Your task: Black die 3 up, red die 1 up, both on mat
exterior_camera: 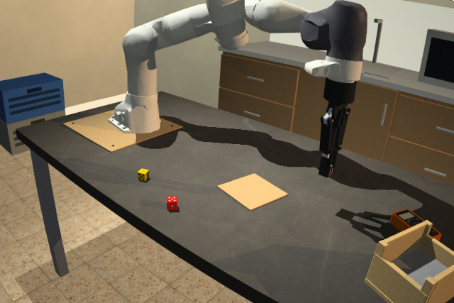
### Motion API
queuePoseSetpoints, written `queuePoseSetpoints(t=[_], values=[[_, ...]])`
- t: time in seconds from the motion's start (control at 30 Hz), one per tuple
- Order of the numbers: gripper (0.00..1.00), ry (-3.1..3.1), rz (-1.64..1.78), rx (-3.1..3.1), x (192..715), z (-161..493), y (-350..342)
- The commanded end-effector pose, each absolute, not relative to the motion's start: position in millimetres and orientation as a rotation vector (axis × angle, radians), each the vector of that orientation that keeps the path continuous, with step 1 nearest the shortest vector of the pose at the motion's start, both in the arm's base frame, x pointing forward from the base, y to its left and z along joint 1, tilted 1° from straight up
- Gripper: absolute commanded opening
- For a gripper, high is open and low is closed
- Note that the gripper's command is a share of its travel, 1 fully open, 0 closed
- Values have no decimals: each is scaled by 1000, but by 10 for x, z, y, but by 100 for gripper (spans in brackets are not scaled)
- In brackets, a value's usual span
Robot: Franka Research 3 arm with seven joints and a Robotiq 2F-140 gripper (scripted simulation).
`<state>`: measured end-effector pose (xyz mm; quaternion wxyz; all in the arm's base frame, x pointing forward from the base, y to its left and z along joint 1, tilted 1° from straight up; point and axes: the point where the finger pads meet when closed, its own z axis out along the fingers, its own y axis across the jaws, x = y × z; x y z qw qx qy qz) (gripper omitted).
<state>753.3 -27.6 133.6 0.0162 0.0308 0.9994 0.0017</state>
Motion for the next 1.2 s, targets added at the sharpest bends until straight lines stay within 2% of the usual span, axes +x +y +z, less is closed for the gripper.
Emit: queuePoseSetpoints(t=[0.0,0.4,0.53,0.7,0.77,0.87,1.17], values=[[21,3131,8,119,7460,1367,-272],[21,3130,6,123,7428,1375,-300],[21,3124,-6,155,7156,1421,-502],[21,3121,-2,216,6485,1434,-838],[21,3121,-2,216,6485,1434,-838],[21,3124,7,236,6198,1405,-937],[21,3124,10,241,6136,1397,-955]])
